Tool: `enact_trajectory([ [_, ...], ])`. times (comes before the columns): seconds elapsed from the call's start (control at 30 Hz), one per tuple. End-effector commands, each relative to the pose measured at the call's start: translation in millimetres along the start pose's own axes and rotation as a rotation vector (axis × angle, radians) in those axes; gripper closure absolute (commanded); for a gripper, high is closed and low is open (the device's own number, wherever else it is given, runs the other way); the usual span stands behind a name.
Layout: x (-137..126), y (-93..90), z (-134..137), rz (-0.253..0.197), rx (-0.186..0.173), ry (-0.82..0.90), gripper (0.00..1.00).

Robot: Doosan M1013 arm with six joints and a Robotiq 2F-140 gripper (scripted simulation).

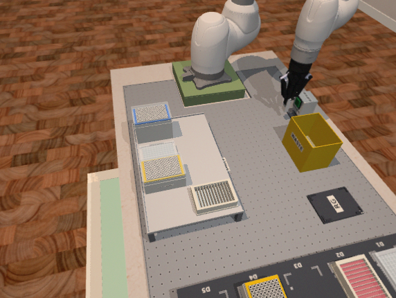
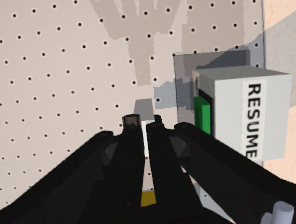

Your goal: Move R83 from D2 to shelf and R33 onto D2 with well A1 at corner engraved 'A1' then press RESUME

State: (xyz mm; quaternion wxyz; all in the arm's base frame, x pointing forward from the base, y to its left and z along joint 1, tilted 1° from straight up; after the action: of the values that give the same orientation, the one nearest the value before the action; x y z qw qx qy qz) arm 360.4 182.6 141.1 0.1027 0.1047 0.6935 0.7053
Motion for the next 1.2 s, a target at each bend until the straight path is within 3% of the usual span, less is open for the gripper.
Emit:
enact_trajectory([
  [0.0,0,0.1,5,0.0,0.0,0.0,1.0],
  [0.47,2,0.1,25,0.0,0.0,0.0,1.0],
  [1.17,2,0.1,31,0.0,0.0,0.0,1.0],
])
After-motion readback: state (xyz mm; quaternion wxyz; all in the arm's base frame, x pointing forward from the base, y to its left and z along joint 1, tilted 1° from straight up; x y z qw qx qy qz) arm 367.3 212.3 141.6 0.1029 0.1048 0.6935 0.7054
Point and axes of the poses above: the point where the finger pads meet when closed, its own y axis back along the fingers, its own z axis across the jaws, x = y × z, the point moved 10 cm from there along y, back along the fingers, and after that the axes turned 4 degrees about -y, right-handed, at the moved point
